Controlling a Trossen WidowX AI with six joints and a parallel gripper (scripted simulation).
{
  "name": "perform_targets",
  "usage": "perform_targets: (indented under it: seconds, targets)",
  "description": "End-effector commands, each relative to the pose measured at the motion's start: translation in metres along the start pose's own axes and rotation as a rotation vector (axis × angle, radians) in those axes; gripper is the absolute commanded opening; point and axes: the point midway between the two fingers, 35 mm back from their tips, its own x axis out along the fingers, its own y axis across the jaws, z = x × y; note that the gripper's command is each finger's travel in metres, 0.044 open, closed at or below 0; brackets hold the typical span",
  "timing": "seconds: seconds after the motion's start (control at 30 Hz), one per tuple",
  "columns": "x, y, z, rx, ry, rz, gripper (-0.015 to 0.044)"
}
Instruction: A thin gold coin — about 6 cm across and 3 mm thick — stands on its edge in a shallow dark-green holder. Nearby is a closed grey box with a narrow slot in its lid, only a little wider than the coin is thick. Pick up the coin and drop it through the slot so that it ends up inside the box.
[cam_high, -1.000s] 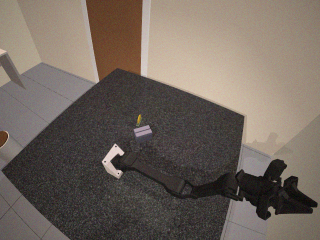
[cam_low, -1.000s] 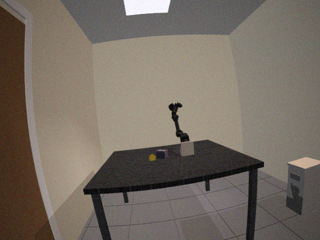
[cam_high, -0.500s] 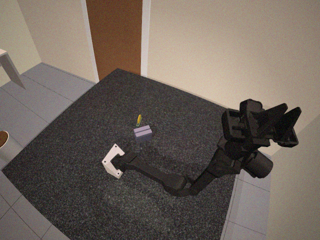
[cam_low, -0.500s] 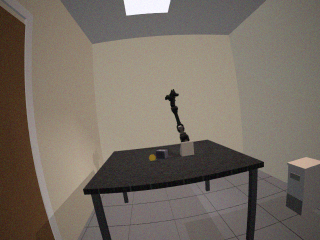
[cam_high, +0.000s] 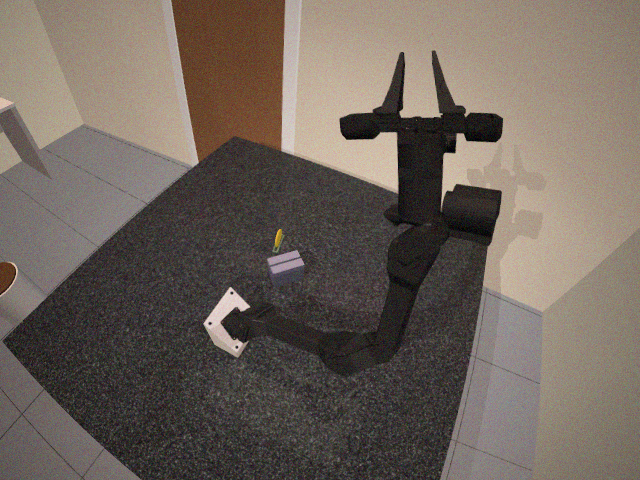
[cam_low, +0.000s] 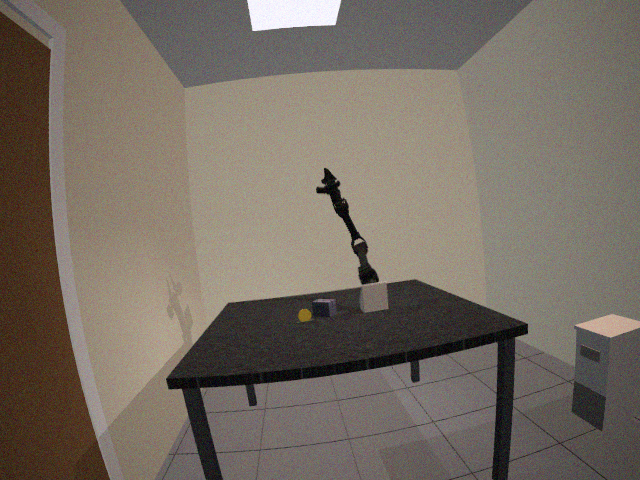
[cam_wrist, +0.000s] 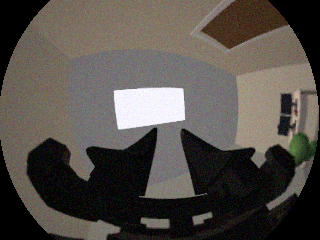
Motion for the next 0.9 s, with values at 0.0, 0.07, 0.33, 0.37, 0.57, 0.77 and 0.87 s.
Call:
perform_targets:
  seconds: [0.0, 0.07, 0.33, 0.37, 0.57, 0.77, 0.87]
  targets:
    - [0.021, -0.05, 0.048, -0.082, -0.144, -0.141, 0.0161]
    - [0.026, -0.072, 0.072, -0.123, -0.209, -0.209, 0.0161]
    - [0.026, -0.171, 0.168, -0.283, -0.437, -0.556, 0.0161]
    - [0.024, -0.183, 0.18, -0.302, -0.461, -0.603, 0.0161]
    - [-0.009, -0.254, 0.247, -0.405, -0.584, -0.913, 0.0161]
    - [-0.061, -0.316, 0.303, -0.491, -0.651, -1.261, 0.0161]
    - [-0.095, -0.348, 0.326, -0.536, -0.648, -1.471, 0.0161]
